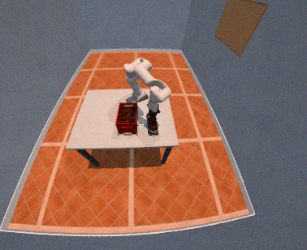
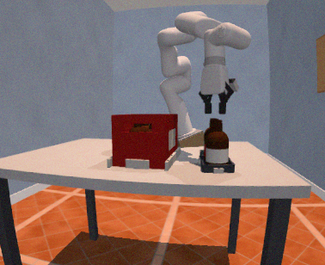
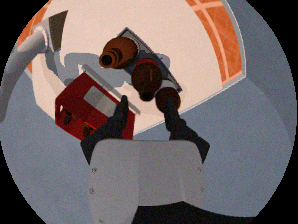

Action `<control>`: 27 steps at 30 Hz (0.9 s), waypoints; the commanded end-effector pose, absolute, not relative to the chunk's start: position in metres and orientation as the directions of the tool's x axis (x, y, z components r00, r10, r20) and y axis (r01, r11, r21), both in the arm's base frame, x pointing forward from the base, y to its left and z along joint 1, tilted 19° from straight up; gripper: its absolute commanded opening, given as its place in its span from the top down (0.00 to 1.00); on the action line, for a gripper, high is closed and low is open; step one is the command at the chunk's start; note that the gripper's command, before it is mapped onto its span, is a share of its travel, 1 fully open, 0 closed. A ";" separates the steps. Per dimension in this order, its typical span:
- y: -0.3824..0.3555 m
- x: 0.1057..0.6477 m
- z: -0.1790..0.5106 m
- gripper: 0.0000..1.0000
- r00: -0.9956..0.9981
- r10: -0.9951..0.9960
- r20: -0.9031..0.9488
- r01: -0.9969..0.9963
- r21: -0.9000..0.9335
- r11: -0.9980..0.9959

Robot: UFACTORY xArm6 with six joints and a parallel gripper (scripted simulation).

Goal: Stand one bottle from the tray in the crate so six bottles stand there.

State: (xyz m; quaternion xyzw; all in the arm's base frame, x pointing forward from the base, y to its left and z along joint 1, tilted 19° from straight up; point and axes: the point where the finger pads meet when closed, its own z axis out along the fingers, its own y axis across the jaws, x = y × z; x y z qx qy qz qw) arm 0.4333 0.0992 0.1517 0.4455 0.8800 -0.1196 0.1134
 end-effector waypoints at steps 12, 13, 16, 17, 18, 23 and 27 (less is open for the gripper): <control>0.100 0.434 0.153 0.35 -0.577 0.757 -0.307 0.811 -0.106 0.575; 0.100 0.434 0.153 0.35 -0.577 0.757 -0.307 0.811 -0.106 0.575; 0.099 0.434 0.152 0.35 -0.577 0.757 -0.307 0.811 -0.106 0.575; 0.099 0.434 0.151 0.35 -0.577 0.757 -0.307 0.811 -0.106 0.575; 0.099 0.434 0.151 0.35 -0.577 0.757 -0.307 0.811 -0.106 0.575; 0.098 0.434 0.148 0.35 -0.577 0.757 -0.307 0.811 -0.106 0.575; 0.097 0.435 0.144 0.35 -0.577 0.757 -0.307 0.811 -0.106 0.575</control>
